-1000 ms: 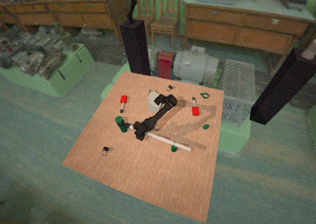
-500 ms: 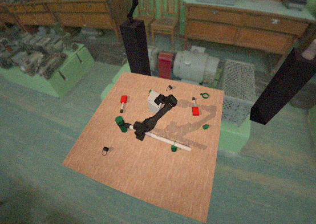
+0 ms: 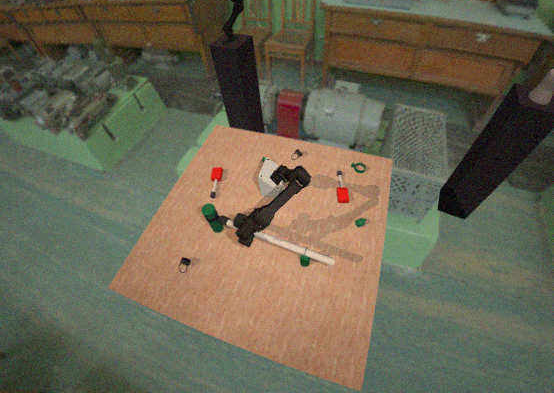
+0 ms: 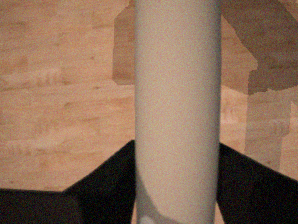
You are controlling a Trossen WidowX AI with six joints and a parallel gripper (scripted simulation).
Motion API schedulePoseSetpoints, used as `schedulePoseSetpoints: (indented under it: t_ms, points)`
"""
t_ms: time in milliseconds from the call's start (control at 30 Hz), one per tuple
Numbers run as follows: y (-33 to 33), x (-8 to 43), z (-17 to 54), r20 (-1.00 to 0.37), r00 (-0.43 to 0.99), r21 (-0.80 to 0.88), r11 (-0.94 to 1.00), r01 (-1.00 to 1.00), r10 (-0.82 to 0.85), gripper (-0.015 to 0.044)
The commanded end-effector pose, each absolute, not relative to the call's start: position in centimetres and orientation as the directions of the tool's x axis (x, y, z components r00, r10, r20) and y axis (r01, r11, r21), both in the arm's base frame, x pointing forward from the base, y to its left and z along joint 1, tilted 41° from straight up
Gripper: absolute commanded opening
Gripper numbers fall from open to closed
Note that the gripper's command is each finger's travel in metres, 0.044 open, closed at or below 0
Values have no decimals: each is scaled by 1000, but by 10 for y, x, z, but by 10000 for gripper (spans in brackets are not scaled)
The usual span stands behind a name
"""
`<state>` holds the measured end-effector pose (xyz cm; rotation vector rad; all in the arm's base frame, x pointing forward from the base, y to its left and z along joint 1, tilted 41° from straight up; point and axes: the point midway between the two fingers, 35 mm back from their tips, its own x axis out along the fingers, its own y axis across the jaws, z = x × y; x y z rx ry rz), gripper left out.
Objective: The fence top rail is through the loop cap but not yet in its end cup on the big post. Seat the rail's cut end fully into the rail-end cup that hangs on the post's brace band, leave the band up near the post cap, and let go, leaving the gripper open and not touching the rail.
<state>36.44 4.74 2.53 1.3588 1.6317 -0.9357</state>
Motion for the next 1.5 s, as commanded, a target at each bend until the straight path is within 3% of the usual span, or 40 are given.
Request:
schedulePoseSetpoints:
  t_ms: [0, 1467]
  points:
    - [42, 365, 25, -916, -102, -48, 148, 988, 387, 0]
    - [45, 365, 24, -909, -108, -50, 152, 987, 402, 0]
